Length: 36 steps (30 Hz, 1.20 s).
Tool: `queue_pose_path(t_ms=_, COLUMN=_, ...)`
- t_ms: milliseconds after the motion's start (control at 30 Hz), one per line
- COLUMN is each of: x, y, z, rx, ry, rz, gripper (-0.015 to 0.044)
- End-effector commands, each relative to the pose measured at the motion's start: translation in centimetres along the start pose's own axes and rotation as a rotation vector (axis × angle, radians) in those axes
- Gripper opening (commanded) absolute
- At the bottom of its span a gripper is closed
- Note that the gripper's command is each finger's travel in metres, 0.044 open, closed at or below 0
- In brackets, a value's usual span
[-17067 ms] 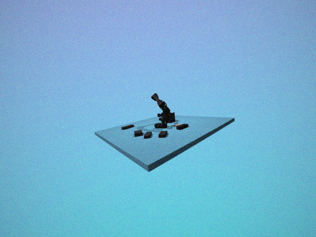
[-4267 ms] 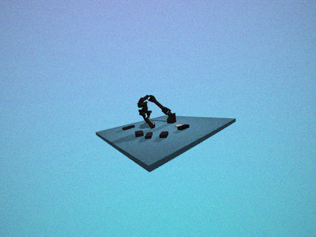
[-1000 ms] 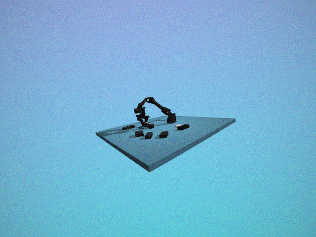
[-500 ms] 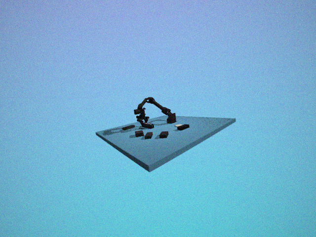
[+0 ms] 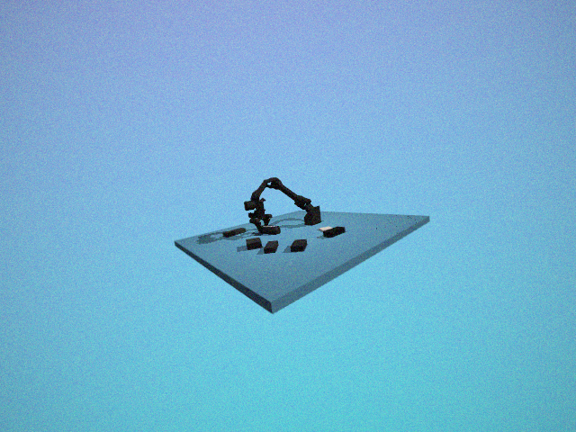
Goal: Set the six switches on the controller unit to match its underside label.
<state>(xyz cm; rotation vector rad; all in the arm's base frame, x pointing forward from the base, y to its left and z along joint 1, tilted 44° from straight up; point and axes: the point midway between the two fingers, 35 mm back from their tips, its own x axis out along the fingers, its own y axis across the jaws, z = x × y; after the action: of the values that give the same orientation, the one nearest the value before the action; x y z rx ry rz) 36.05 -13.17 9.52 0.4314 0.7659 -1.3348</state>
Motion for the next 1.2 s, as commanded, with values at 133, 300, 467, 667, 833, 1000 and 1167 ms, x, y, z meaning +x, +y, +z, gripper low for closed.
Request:
queue_pose_path(t_ms=133, x=0.4, y=-0.1, z=-0.4, rx=-0.014, ry=0.011, rz=-0.002, gripper=0.0338)
queue_pose_path(t_ms=300, x=0.3, y=-0.1, z=-0.2, rx=-0.007, ry=0.005, rz=-0.001, gripper=0.0338)
queue_pose_path(t_ms=467, x=0.3, y=0.0, z=0.0, rx=-0.002, ry=0.000, rz=-0.001, gripper=0.0440)
queue_pose_path(t_ms=667, x=0.3, y=0.0, z=0.0, rx=-0.002, ry=0.000, rz=-0.001, gripper=0.0440)
queue_pose_path(t_ms=833, x=-0.9, y=0.1, z=-1.8, rx=-0.002, ry=0.004, rz=0.000, gripper=0.0440)
queue_pose_path(t_ms=1000, x=-3.7, y=-0.1, z=-6.1, rx=-0.003, ry=0.003, rz=-0.002, gripper=0.0440)
queue_pose_path(t_ms=1167, x=-3.7, y=-0.1, z=-6.1, rx=-0.003, ry=0.003, rz=-0.002, gripper=0.0440)
